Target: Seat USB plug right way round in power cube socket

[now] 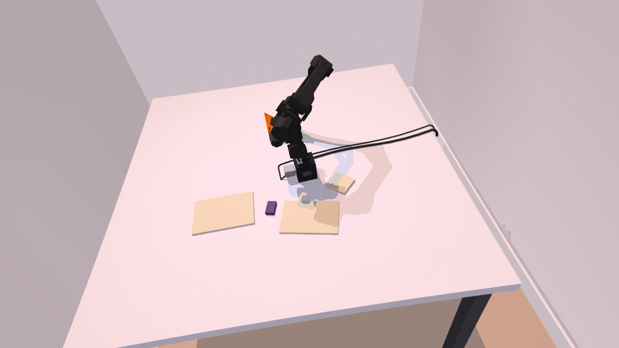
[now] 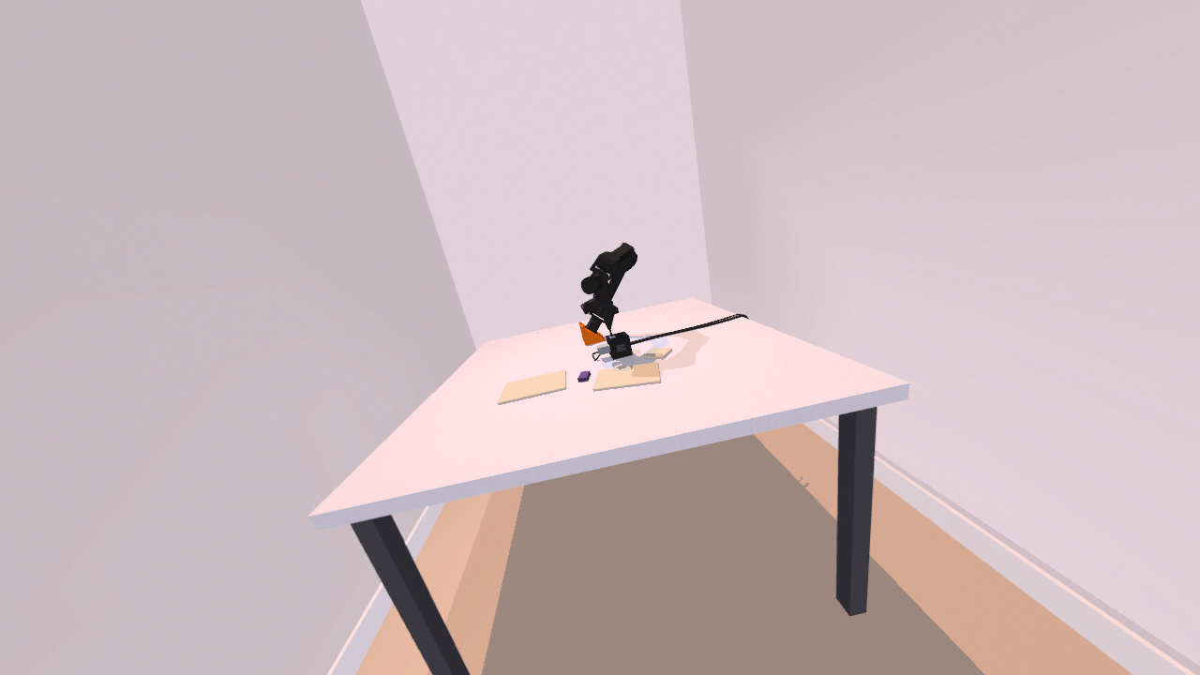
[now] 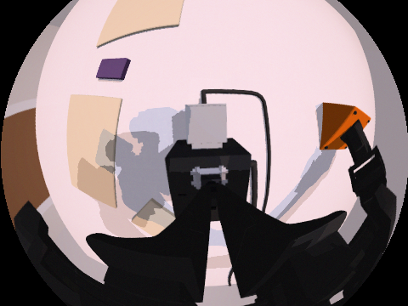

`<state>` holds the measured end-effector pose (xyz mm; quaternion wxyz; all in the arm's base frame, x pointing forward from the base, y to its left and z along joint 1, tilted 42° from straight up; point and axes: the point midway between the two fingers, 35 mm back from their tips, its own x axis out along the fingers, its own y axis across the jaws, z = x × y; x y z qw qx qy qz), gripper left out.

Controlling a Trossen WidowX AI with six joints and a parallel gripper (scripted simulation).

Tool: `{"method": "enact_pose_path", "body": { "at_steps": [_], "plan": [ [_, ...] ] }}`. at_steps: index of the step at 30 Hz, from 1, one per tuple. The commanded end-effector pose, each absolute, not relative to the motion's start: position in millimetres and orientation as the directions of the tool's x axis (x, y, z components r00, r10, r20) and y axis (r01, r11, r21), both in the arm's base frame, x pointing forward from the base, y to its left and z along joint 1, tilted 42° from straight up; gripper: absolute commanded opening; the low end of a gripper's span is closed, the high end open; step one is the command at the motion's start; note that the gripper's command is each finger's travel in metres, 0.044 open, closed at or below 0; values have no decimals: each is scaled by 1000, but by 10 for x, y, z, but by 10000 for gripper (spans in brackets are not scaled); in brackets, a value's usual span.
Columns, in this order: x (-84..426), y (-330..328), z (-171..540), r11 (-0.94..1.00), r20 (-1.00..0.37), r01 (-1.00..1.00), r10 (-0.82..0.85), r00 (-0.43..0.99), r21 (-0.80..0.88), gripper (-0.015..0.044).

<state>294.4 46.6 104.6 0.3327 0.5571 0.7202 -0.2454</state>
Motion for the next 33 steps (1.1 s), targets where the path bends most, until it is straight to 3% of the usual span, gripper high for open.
{"method": "enact_pose_path", "body": {
  "at_steps": [1, 33],
  "plan": [
    [2945, 465, 1048, 259, -753, 966, 639, -158, 17, 0],
    [2972, 352, 1177, 259, -753, 966, 639, -158, 17, 0]
  ]
}}
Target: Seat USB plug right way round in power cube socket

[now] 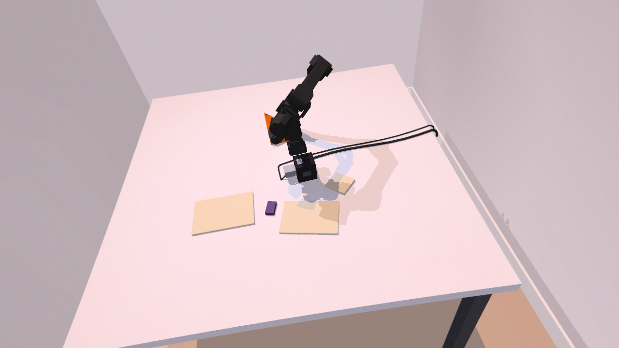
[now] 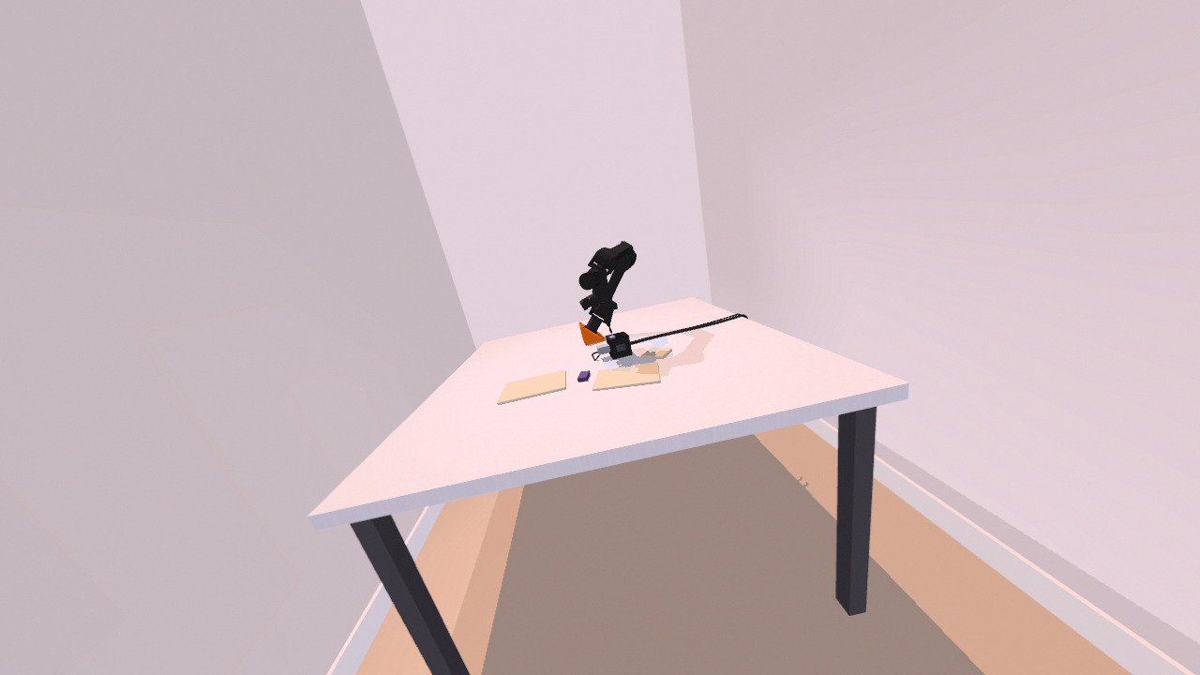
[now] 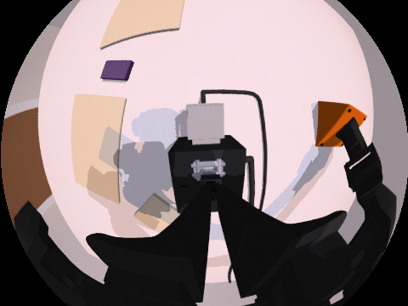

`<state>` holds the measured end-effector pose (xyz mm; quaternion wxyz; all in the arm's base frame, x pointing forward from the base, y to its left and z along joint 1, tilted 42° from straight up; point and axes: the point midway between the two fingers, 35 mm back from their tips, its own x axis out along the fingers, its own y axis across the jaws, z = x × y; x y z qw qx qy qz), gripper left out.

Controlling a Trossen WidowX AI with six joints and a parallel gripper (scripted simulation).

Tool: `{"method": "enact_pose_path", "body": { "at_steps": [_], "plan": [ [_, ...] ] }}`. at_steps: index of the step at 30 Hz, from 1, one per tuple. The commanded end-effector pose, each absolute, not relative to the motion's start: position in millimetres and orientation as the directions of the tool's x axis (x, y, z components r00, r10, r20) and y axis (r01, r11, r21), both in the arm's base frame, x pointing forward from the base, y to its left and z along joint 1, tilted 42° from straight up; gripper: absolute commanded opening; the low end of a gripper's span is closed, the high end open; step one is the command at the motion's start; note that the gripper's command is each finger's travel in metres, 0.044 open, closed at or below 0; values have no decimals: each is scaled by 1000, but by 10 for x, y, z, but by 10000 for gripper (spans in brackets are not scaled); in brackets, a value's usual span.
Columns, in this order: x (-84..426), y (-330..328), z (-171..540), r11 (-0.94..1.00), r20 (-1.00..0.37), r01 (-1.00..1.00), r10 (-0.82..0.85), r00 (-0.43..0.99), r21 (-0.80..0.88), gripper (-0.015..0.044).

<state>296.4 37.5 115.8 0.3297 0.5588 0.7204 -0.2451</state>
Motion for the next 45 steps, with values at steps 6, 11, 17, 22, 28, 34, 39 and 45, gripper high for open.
{"method": "enact_pose_path", "body": {
  "at_steps": [6, 11, 17, 22, 28, 34, 39, 45],
  "plan": [
    [2978, 326, 1206, 259, -753, 966, 638, -158, 17, 0],
    [2983, 305, 1231, 259, -753, 966, 638, -158, 17, 0],
    [2989, 279, 1261, 259, -753, 966, 638, -158, 16, 0],
    [2988, 283, 1259, 268, -751, 963, 641, -158, 26, 0],
    [2986, 291, 1253, 350, -750, 931, 643, -158, 104, 0],
    [2985, 293, 1252, 458, -749, 863, 643, -158, 211, 0],
    [2985, 293, 1252, 534, -749, 794, 643, -158, 291, 0],
    [2985, 293, 1252, 613, -749, 692, 643, -158, 380, 0]
  ]
}}
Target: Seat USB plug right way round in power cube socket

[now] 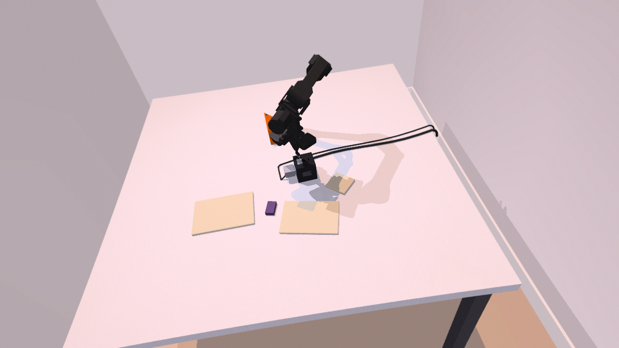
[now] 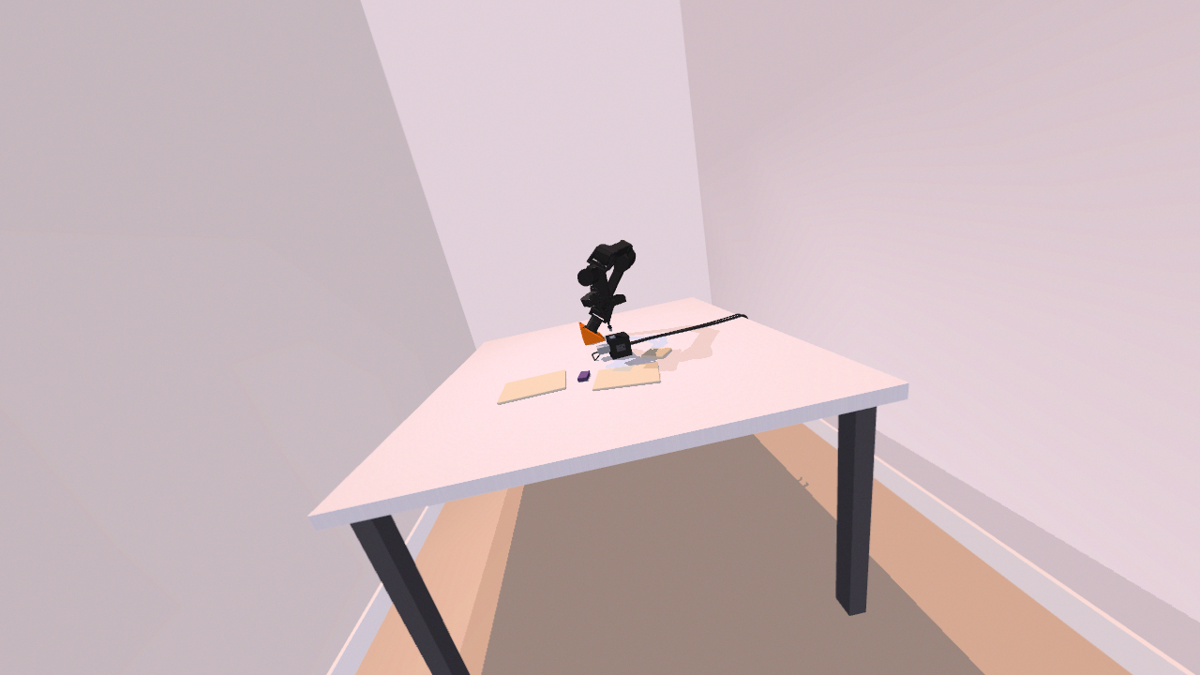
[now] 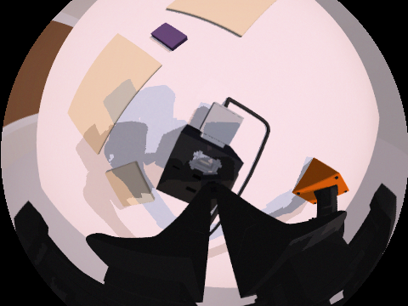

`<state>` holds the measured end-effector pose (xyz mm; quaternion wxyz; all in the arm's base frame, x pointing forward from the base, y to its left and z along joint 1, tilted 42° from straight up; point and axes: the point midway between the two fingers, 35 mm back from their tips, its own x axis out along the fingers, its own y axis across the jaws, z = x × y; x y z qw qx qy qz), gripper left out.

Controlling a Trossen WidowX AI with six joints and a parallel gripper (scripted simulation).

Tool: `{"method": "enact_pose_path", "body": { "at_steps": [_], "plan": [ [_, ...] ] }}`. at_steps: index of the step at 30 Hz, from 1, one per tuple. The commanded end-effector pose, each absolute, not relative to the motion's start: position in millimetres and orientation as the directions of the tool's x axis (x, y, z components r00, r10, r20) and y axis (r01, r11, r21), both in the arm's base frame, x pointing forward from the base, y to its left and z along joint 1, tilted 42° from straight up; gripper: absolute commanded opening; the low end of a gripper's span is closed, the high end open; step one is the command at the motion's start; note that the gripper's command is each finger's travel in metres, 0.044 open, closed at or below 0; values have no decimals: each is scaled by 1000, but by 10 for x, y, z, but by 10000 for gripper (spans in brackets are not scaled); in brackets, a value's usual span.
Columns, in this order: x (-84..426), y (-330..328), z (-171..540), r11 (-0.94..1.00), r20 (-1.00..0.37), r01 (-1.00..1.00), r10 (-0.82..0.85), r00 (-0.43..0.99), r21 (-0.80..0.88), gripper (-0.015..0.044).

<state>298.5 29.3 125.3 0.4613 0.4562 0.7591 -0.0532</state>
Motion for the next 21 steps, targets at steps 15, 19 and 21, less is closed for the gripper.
{"method": "enact_pose_path", "body": {
  "at_steps": [15, 19, 21],
  "plan": [
    [2985, 293, 1252, 742, -749, 370, 643, -158, 559, 0],
    [2985, 293, 1252, 758, -749, 272, 643, -158, 593, 0],
    [2985, 293, 1252, 762, -749, 222, 643, -158, 608, 0]
  ]
}}
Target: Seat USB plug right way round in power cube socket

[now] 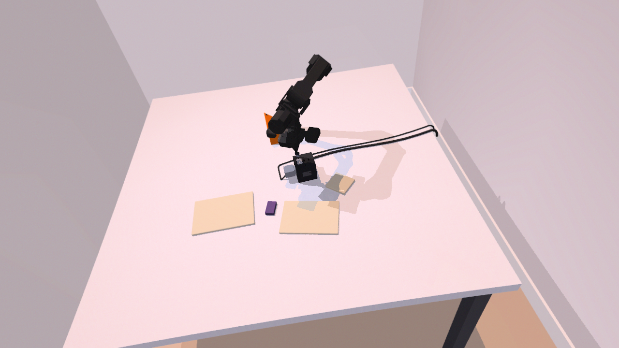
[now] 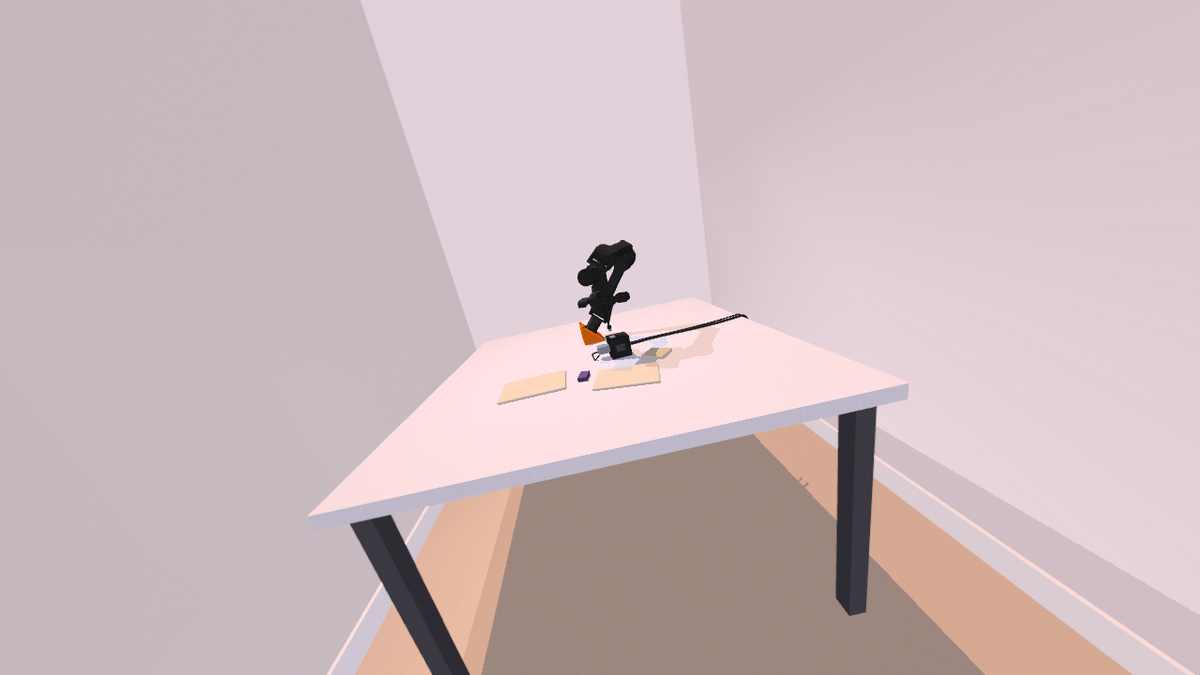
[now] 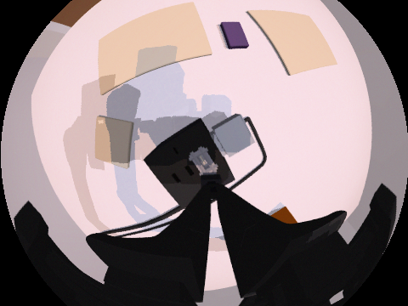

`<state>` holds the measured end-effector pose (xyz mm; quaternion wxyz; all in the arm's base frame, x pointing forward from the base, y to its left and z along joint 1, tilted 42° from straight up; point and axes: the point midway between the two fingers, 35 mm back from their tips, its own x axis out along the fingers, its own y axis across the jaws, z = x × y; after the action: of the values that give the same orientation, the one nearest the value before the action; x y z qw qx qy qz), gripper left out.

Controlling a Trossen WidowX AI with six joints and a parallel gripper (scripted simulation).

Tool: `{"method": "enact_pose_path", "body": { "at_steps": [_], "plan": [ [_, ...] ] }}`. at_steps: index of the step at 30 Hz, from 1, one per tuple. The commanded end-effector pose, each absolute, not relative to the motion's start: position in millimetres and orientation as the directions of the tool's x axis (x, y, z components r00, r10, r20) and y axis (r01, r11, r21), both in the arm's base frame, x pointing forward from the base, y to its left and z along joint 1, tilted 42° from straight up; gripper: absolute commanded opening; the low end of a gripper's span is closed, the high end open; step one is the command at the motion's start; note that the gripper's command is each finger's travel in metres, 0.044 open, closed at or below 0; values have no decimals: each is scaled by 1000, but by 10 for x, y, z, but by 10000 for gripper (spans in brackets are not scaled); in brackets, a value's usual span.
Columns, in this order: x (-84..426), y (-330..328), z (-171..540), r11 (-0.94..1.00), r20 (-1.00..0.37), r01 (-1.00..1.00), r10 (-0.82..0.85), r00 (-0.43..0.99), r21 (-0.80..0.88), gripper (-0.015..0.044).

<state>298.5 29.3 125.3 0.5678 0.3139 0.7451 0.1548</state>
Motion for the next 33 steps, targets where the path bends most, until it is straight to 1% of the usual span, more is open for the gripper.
{"method": "enact_pose_path", "body": {
  "at_steps": [1, 17, 33],
  "plan": [
    [2985, 293, 1252, 764, -749, 197, 643, -158, 614, 0],
    [2985, 293, 1252, 719, -749, -213, 643, -158, 662, 0],
    [2985, 293, 1251, 549, -749, -587, 643, -158, 595, 0]
  ]
}}
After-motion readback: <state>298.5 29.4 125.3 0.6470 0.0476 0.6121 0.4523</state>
